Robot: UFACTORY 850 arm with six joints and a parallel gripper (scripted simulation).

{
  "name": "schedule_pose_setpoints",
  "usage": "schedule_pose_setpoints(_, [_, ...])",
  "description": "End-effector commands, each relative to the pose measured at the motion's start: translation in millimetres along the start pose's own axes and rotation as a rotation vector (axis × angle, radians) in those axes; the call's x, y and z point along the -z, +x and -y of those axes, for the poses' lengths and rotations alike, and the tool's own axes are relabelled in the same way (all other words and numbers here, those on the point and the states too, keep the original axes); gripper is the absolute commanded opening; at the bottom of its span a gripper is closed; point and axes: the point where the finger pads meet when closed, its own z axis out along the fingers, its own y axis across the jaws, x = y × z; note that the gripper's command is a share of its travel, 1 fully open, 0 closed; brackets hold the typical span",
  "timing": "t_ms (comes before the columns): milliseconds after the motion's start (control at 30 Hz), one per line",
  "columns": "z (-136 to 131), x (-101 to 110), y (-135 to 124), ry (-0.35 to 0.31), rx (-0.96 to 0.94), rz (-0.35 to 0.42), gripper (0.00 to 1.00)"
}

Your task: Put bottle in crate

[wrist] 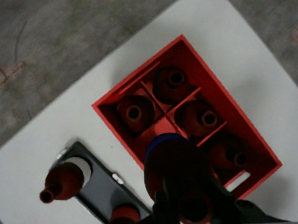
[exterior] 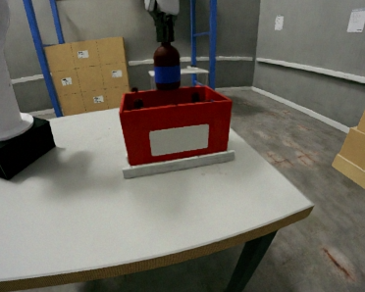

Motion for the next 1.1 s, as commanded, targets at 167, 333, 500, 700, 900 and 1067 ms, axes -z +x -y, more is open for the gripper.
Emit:
schedule_pose_setpoints(167, [0.5, -1.4, 0.7, 0.001, 0.0, -0.002, 0.0])
schedule_pose_setpoints(333, [0.4, -3.2, 0.7, 0.001, 0.0, -0.002, 0.0])
schedule_pose_setpoints(500, [0.4, -7.5, 0.7, 0.001, 0.0, -0.002, 0.0])
schedule_pose_setpoints(700, [0.4, -14.2, 0.8, 0.001, 0.0, -0.002, 0.0])
schedule_pose_setpoints(900, [0.4, -19.1, 0.8, 0.001, 0.0, -0.002, 0.0])
schedule_pose_setpoints(1067, [0.3, -25.2, 0.9, 0.001, 0.0, -0.002, 0.0])
